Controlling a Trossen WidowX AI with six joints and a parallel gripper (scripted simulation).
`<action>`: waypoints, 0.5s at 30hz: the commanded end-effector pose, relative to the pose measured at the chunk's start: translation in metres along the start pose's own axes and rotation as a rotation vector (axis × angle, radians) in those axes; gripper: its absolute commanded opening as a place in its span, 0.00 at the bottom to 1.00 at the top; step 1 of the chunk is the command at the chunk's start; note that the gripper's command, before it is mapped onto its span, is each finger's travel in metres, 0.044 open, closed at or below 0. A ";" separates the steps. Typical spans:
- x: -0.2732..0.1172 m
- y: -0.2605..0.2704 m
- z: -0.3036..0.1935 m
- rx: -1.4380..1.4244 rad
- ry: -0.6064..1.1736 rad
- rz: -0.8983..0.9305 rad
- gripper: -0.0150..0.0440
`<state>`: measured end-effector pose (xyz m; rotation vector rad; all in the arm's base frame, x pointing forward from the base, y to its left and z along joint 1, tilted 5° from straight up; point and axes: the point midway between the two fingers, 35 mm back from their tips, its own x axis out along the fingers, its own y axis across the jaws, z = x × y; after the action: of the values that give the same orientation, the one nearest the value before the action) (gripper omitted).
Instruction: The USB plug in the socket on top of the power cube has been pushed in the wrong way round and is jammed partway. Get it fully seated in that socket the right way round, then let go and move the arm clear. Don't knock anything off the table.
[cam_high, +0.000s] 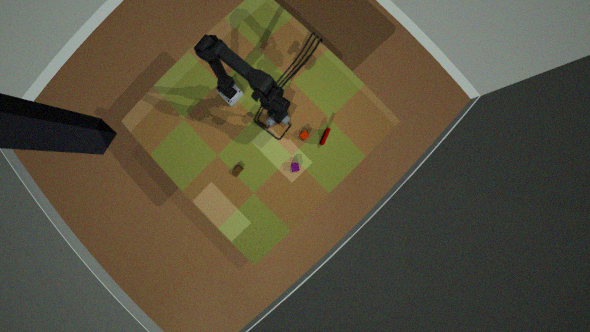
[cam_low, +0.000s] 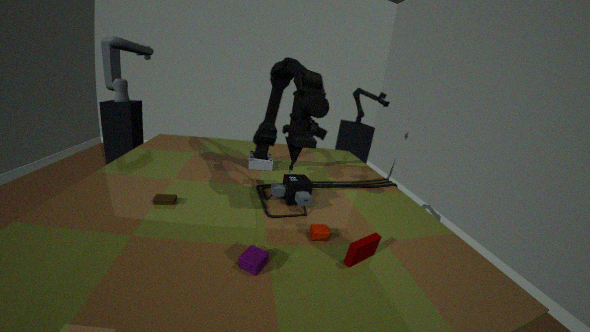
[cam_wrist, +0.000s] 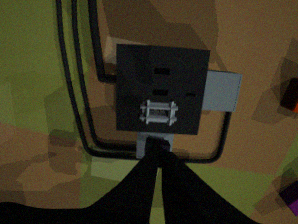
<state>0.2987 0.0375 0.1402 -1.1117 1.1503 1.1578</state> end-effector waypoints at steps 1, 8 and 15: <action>0.000 0.000 0.000 -0.087 0.000 0.001 0.25; 0.000 0.000 0.000 -0.105 0.000 0.001 0.25; 0.000 0.000 0.000 -0.103 0.000 0.000 0.25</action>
<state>0.2987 0.0375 0.1402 -1.1883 1.1014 1.2270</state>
